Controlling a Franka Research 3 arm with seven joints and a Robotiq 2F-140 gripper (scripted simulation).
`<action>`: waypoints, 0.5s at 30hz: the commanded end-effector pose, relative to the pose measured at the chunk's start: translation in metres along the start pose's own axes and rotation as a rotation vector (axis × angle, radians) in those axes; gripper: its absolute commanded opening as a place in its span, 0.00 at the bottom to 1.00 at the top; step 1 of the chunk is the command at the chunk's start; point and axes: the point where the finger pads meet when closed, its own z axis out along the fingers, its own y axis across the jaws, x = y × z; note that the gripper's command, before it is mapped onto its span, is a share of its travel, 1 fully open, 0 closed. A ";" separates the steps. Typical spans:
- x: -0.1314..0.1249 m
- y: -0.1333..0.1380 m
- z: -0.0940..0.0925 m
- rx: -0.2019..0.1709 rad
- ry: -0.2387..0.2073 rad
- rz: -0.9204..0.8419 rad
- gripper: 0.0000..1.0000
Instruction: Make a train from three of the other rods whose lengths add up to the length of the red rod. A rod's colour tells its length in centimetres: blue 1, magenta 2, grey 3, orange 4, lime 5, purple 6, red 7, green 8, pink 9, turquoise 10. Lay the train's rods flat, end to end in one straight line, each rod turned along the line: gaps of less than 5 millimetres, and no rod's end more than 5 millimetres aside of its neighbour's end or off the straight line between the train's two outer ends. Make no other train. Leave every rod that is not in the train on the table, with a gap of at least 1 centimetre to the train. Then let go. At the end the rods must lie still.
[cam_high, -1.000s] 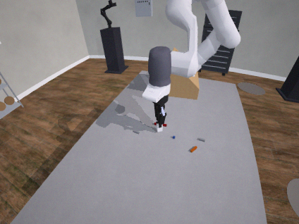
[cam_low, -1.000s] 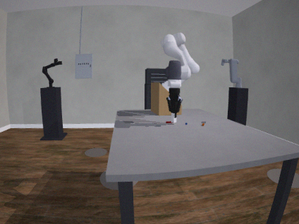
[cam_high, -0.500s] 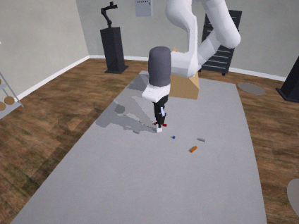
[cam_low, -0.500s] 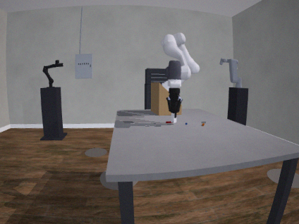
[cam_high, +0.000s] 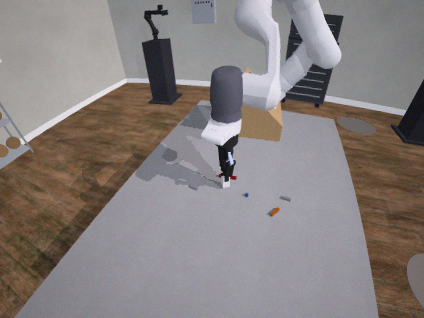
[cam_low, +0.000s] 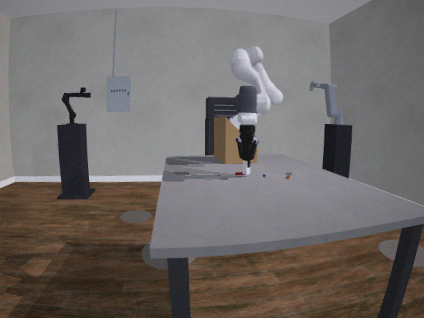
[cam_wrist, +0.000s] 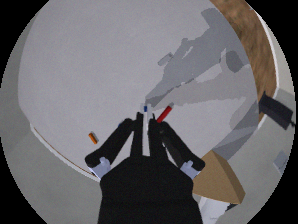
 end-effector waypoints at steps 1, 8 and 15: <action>0.001 0.000 0.000 0.002 0.003 0.007 0.03; 0.001 0.000 0.000 0.002 0.003 0.007 0.03; 0.001 0.000 0.003 0.002 0.003 0.007 0.03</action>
